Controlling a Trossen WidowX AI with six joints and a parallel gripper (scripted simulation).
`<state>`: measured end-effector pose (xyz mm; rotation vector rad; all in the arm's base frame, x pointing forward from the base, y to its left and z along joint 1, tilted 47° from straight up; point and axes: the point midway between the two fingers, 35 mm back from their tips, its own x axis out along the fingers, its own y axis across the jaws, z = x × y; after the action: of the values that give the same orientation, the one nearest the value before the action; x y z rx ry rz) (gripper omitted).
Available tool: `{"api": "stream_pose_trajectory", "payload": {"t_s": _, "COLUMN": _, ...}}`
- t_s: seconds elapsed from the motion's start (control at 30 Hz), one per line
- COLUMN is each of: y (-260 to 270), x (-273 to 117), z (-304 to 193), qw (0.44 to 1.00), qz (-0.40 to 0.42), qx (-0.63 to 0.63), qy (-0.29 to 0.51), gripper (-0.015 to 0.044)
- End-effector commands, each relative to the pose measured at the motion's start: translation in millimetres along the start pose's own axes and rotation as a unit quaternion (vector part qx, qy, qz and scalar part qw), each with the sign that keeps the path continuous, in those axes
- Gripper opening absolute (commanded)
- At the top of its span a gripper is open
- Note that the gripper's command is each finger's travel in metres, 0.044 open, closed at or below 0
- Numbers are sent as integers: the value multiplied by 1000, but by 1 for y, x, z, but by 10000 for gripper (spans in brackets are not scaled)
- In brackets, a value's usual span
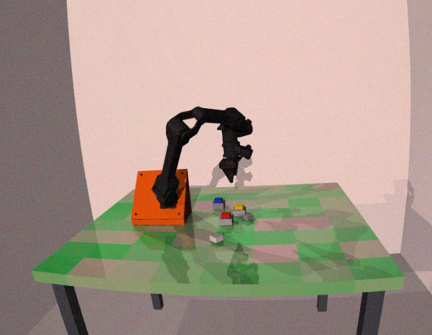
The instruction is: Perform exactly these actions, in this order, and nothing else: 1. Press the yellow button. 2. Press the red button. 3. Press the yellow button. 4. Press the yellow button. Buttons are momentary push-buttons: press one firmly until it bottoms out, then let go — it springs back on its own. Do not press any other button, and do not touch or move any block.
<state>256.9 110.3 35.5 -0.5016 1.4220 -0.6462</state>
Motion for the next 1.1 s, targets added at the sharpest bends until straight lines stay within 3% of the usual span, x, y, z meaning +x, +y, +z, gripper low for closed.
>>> {"api": "stream_pose_trajectory", "payload": {"t_s": 0.0, "y": 0, "x": 21, "z": 15, "qw": 999, "qz": -36, "qx": -40, "qy": 3, "gripper": 400}}
{"api": "stream_pose_trajectory", "payload": {"t_s": 0.1, "y": 0, "x": 22, "z": 16, "qw": 998, "qz": -37, "qx": -42, "qy": 4, "gripper": 400}}
{"api": "stream_pose_trajectory", "payload": {"t_s": 0.3, "y": -5, "x": 81, "z": 16, "qw": 998, "qz": -38, "qx": -42, "qy": 3, "gripper": 242}}
{"api": "stream_pose_trajectory", "payload": {"t_s": 0.6, "y": -5, "x": 84, "z": 16, "qw": 998, "qz": -38, "qx": -42, "qy": 3, "gripper": 20}}
{"api": "stream_pose_trajectory", "payload": {"t_s": 1.07, "y": -6, "x": 95, "z": 16, "qw": 998, "qz": -38, "qx": -42, "qy": 3, "gripper": 20}}
